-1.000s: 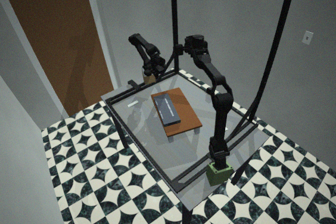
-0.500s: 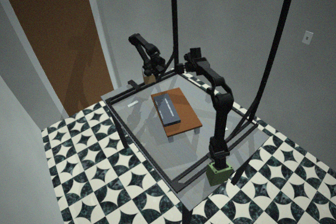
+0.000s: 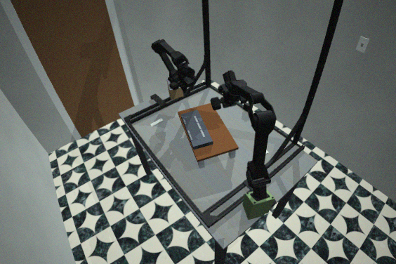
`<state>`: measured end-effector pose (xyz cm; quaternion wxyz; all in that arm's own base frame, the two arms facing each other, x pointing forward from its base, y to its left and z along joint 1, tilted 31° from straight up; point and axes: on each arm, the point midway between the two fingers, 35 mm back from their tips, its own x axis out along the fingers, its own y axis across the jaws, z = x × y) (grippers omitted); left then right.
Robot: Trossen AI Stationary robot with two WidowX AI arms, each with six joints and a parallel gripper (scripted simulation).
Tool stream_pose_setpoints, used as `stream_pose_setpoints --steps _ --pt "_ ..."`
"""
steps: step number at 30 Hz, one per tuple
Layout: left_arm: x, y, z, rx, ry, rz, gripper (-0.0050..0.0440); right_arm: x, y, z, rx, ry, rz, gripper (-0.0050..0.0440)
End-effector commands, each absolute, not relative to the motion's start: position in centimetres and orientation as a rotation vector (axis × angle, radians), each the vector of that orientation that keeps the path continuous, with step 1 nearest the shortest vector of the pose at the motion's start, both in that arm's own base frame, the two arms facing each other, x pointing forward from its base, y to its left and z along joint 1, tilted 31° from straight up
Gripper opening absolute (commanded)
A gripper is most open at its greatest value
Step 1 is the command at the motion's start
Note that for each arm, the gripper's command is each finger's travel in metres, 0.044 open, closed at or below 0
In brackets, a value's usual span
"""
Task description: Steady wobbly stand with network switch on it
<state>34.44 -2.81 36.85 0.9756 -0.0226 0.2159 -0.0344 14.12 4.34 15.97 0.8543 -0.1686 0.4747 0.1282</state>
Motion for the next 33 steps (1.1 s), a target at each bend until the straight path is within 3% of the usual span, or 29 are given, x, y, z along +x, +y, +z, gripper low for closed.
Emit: stream_pose_setpoints --steps 1,11,33 --pt "34.2 -2.8 35.9 -0.046 0.471 -0.068 0.0000 14.1 4.3 16.0 -0.355 0.998 0.270 0.0000" --pt "28.2 -2.3 24.5 -0.047 0.931 -0.041 0.0000 14.1 4.3 16.0 -0.355 0.998 0.270 0.0000" --pt "26.3 -2.2 22.3 -0.047 1.037 -0.033 0.0000 14.1 4.3 16.0 -0.355 0.998 0.270 0.0000"
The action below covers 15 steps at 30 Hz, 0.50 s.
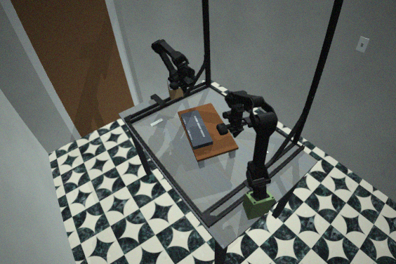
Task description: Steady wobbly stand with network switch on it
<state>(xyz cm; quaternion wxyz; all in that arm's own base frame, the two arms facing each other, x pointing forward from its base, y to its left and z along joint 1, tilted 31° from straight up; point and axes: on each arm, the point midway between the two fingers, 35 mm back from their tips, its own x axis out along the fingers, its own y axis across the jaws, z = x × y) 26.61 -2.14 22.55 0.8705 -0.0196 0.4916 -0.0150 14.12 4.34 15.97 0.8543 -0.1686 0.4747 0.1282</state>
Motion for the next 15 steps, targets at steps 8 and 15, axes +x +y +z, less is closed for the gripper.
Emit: stream_pose_setpoints --steps 8,15 --pt "29.0 -2.4 17.9 -0.047 1.037 -0.033 0.0000 14.1 4.3 16.0 -0.355 0.998 0.270 0.0000" --pt "29.0 -2.4 17.9 -0.047 1.037 -0.033 0.0000 14.1 4.3 16.0 -0.355 0.998 0.270 0.0000"
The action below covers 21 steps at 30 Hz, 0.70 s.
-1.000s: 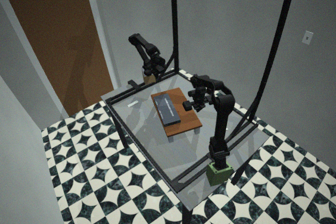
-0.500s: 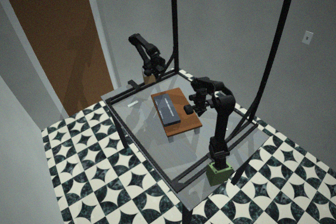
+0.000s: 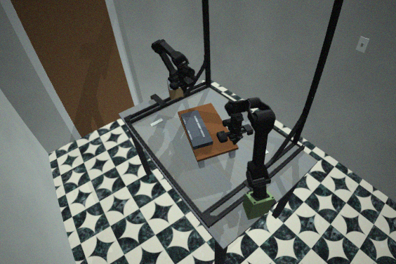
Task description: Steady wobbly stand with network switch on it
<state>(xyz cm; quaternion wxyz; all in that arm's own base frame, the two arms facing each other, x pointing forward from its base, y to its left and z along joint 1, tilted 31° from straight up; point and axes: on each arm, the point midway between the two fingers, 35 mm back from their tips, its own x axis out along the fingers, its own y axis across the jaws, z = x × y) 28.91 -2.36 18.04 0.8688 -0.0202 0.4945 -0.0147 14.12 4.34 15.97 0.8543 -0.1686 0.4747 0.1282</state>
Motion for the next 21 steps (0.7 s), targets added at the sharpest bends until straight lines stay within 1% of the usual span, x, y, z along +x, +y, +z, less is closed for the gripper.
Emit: stream_pose_setpoints --steps 1,3,4,21 --pt "29.0 -2.4 17.9 -0.047 1.037 -0.033 0.0000 14.1 4.3 16.0 -0.355 0.998 0.270 0.0000" --pt "29.0 -2.4 17.9 -0.047 1.037 -0.033 0.0000 14.1 4.3 16.0 -0.355 0.998 0.270 0.0000" --pt "29.8 -2.5 16.5 -0.047 1.037 -0.033 0.0000 14.1 4.3 16.0 -0.355 0.998 0.270 0.0000" --pt "29.9 -2.5 16.3 -0.047 1.037 -0.033 0.0000 14.1 4.3 16.0 -0.355 0.998 0.270 0.0000"
